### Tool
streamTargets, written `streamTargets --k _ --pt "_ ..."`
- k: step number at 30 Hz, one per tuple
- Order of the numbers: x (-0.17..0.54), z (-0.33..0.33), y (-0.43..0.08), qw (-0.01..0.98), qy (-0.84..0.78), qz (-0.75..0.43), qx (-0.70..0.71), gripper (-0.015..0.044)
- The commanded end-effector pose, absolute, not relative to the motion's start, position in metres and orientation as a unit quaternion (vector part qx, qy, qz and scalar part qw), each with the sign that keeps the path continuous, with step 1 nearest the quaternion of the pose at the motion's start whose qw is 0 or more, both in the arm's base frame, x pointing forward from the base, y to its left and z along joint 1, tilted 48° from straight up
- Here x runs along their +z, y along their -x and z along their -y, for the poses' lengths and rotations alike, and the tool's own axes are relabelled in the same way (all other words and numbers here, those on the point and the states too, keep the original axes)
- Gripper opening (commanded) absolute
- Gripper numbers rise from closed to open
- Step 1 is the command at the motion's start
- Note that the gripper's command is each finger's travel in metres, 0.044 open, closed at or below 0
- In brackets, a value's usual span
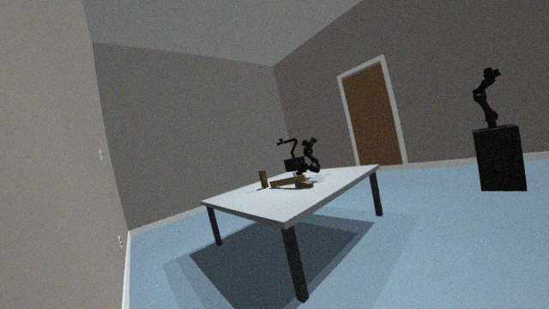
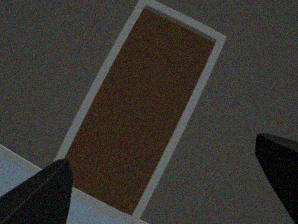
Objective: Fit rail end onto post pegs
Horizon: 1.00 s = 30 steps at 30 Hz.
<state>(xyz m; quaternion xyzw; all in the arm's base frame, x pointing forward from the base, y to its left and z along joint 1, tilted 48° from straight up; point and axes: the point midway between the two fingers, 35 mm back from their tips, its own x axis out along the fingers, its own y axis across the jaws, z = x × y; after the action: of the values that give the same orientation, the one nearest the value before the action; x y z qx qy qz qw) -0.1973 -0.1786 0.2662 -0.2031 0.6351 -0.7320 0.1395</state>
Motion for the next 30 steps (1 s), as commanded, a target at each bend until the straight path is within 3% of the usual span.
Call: streamTargets --k 1,8,16,23,30 --pt "0.266 0.181 0.197 0.145 0.205 -0.637 -0.729 0.0426" --pt "0.233 0.27 0.146 0.33 0.272 -0.699 -0.574 0.044" --pt "0.178 0.338 0.038 0.519 0.361 -0.704 -0.324 0.044" --pt "0.127 0.342 -0.073 0.629 0.415 -0.651 -0.085 0.044" --pt "0.083 0.298 -0.173 0.685 0.433 -0.568 0.145 0.044"
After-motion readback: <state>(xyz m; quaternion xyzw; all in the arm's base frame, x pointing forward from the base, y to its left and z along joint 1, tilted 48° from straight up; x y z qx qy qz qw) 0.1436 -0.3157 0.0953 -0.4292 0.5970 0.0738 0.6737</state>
